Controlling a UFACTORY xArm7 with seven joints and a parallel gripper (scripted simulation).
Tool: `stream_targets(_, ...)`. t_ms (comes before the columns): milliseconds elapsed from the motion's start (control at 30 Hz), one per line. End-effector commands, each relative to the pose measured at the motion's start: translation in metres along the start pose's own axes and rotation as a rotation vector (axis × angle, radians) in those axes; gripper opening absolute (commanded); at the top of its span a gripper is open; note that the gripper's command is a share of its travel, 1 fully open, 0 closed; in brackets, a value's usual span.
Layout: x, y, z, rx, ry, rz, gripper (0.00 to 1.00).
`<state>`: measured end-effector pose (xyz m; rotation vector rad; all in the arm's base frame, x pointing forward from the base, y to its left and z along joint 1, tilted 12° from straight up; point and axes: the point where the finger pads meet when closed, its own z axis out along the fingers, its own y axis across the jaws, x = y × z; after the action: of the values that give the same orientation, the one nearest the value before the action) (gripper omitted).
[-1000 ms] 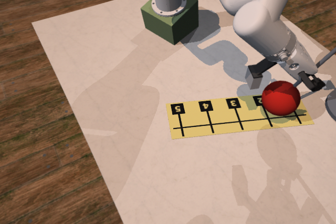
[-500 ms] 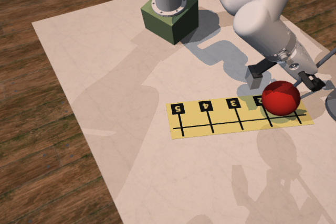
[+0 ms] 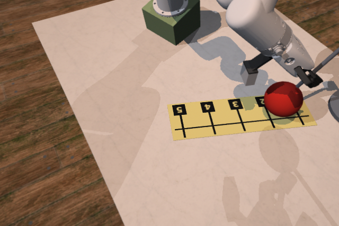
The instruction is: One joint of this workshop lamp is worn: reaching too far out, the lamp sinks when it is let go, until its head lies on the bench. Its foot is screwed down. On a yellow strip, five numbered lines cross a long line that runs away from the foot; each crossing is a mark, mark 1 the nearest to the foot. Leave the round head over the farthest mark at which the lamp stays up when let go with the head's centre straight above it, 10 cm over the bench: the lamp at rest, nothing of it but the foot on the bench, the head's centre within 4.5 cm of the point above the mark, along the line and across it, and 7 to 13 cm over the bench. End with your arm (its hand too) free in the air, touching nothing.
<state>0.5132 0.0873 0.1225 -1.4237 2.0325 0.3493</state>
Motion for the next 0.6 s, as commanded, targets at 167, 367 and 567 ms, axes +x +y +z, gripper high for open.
stream_targets(167,-0.002,0.0,-0.034,0.001,-0.002,-0.003,1.0)
stream_targets(367,-0.002,0.0,-0.054,0.001,-0.001,-0.003,1.0)
stream_targets(567,-0.002,0.0,-0.078,0.003,-0.001,-0.003,1.0)
